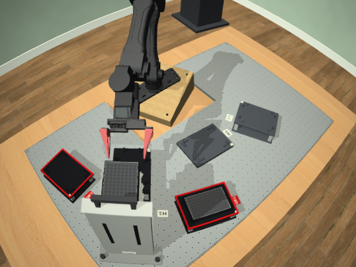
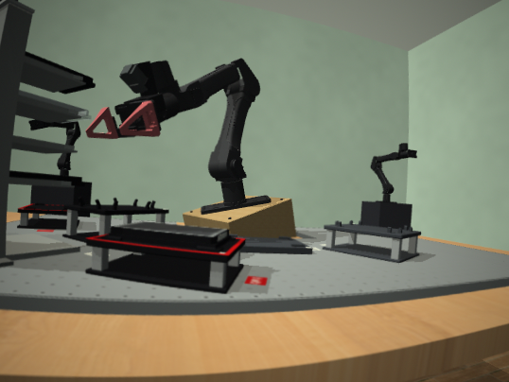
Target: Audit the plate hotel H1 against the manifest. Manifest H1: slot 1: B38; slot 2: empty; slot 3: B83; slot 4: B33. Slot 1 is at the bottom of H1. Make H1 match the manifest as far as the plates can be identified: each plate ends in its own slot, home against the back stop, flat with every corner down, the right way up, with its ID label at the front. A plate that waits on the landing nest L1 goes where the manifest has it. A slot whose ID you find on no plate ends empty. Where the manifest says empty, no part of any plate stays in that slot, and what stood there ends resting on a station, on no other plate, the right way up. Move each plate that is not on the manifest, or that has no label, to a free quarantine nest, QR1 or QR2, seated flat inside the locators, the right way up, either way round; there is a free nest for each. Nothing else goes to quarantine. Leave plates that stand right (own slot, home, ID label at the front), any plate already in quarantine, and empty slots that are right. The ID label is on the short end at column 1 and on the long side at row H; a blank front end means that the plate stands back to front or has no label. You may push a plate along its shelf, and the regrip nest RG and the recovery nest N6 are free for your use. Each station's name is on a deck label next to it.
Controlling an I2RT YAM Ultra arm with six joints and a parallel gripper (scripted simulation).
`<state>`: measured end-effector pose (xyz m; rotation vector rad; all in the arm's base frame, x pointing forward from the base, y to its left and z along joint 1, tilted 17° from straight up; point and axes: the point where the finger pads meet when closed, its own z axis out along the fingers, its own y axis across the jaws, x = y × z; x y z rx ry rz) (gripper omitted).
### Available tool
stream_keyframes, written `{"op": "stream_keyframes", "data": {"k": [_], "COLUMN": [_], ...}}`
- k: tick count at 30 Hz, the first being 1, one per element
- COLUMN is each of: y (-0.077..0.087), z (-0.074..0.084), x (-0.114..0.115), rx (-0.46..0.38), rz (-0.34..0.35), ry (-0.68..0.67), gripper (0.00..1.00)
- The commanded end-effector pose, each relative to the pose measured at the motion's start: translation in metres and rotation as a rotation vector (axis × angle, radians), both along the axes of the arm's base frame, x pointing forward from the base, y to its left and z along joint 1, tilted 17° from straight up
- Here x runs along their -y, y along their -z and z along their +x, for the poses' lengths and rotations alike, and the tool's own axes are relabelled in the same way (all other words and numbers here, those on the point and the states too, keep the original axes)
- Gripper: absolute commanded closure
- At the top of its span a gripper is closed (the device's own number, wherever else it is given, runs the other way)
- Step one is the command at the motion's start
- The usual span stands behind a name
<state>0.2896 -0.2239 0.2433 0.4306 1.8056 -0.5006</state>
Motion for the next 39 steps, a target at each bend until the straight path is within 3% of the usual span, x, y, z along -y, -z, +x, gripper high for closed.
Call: {"op": "stream_keyframes", "data": {"k": [1, 13, 39], "y": [-0.005, -0.001, 0.038], "z": [-0.004, -0.018, -0.012], "x": [-0.002, -0.010, -0.001], "rx": [0.011, 0.010, 0.010], "rz": [-0.010, -0.009, -0.009], "ry": [-0.001, -0.001, -0.001], "gripper": [0.00, 0.00, 0.00]}}
